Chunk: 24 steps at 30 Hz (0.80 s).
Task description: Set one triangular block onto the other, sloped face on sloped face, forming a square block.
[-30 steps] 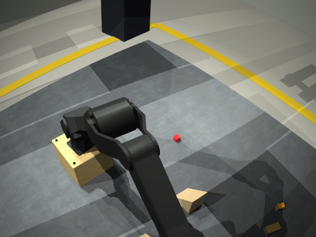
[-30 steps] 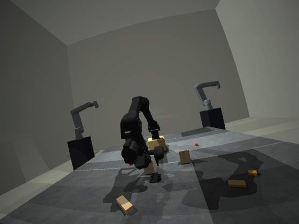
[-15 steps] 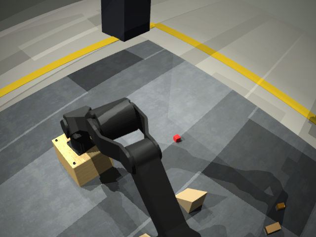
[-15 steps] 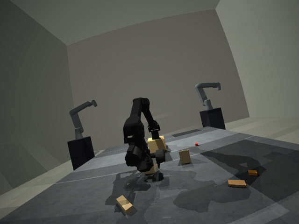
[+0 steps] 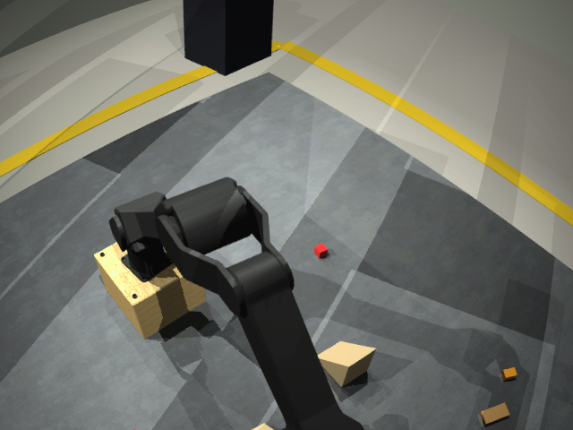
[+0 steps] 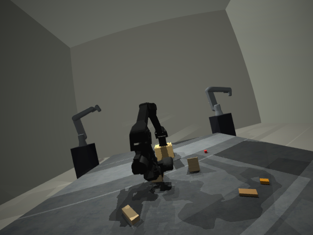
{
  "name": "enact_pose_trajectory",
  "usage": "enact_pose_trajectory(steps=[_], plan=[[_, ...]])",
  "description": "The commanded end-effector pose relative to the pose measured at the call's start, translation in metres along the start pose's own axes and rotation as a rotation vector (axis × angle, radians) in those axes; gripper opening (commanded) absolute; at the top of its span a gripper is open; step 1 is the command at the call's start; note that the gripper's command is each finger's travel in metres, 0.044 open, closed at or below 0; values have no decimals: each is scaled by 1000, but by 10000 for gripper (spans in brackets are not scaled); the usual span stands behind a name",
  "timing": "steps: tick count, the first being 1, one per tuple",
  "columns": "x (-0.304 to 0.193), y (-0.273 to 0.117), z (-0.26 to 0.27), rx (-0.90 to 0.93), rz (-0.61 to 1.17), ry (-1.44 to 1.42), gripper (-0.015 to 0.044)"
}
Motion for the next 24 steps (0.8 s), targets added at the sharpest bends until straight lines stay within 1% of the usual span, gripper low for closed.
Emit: enact_pose_trajectory(steps=[1, 6, 12, 15, 24], plan=[[0, 2, 0, -1, 4, 5, 131], [-1, -3, 0, 0, 0, 0, 0], [-2, -3, 0, 0, -3, 0, 0], [-5, -3, 0, -1, -36, 0, 0], [-32, -5, 1, -10, -268, 0, 0]])
Point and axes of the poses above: the point midway between the two fingers, 35 mm back from their tips, its own y axis out along the fingers, its own z axis across the jaws, x = y × z, the point moved 5 cm from there along -y, back along the fingers, and after that the axes turned 2 degrees about -y, right-handed, at the moved point
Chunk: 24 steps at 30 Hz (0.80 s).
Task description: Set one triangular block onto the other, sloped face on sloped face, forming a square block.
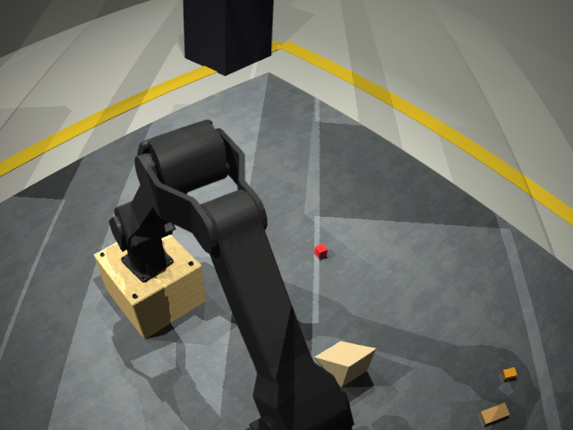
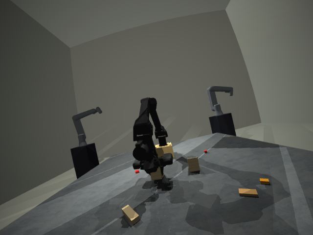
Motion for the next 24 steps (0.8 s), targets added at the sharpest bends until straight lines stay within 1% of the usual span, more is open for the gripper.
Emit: enact_pose_trajectory(steps=[1, 13, 24], plan=[[-12, -3, 1, -3, -101, 5, 0], [-49, -4, 2, -15, -405, 4, 0], [-81, 5, 3, -27, -685, 4, 0]])
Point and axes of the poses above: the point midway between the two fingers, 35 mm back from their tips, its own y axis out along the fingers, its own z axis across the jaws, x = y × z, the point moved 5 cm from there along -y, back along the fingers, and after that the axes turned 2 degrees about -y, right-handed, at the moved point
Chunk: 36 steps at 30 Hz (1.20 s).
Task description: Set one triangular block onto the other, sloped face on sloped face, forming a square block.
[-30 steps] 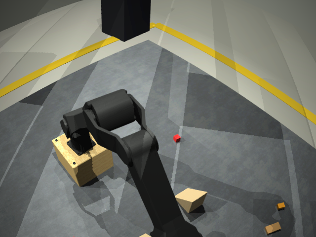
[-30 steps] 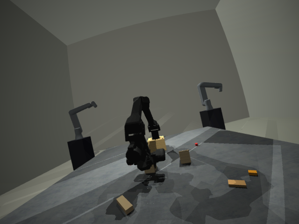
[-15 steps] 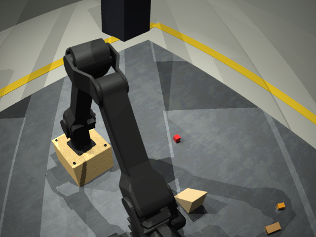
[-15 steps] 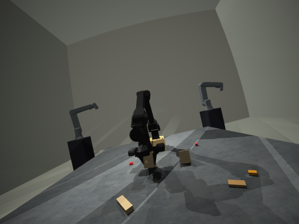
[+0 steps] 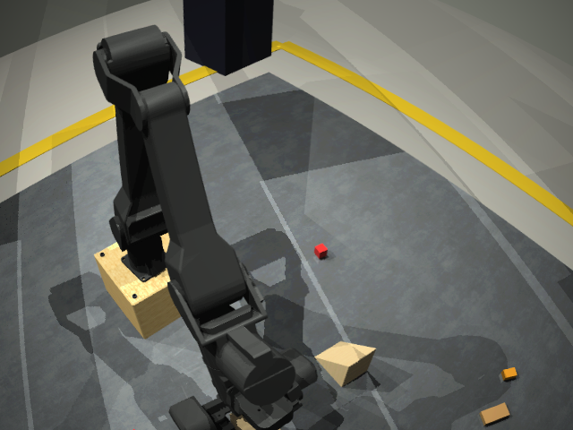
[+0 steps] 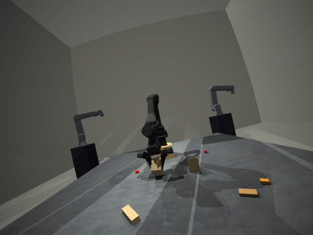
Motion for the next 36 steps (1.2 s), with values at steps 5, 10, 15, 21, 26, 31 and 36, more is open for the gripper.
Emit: enact_pose_trajectory(steps=[5, 10, 15, 21, 26, 31, 36], plan=[[-25, -5, 1, -9, -201, 5, 0], [-40, -5, 2, -14, -326, 4, 0], [-57, -2, 2, -20, -458, 4, 0], [-43, -1, 2, -13, -405, -6, 79], [-43, -1, 2, -13, -405, -6, 210], [-43, -1, 2, -13, -405, -6, 341], [-43, -1, 2, -13, -405, -6, 440]])
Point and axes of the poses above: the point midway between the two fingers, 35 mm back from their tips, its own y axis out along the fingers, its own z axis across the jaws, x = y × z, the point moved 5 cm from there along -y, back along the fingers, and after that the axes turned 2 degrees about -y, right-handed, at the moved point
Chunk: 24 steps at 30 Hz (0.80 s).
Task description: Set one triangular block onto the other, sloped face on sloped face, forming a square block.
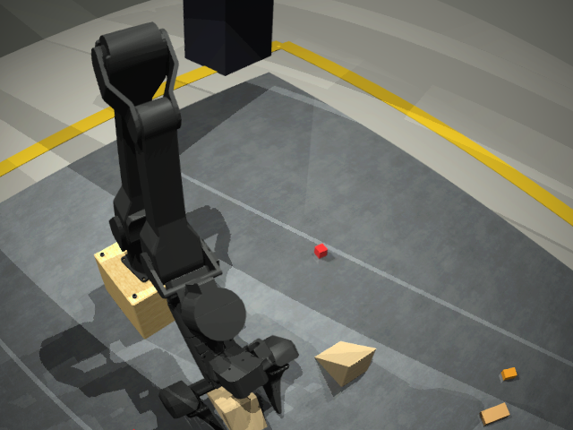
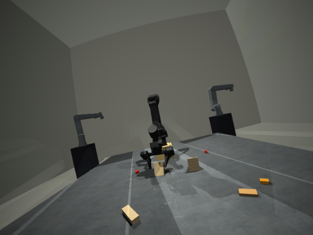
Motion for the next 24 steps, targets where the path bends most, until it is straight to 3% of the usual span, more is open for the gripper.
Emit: enact_pose_trajectory(steps=[1, 11, 24], plan=[[0, 0, 0, 0, 0, -3, 440], [9, -3, 0, 0, 0, -2, 440], [73, -71, -3, -1, -2, 0, 440]])
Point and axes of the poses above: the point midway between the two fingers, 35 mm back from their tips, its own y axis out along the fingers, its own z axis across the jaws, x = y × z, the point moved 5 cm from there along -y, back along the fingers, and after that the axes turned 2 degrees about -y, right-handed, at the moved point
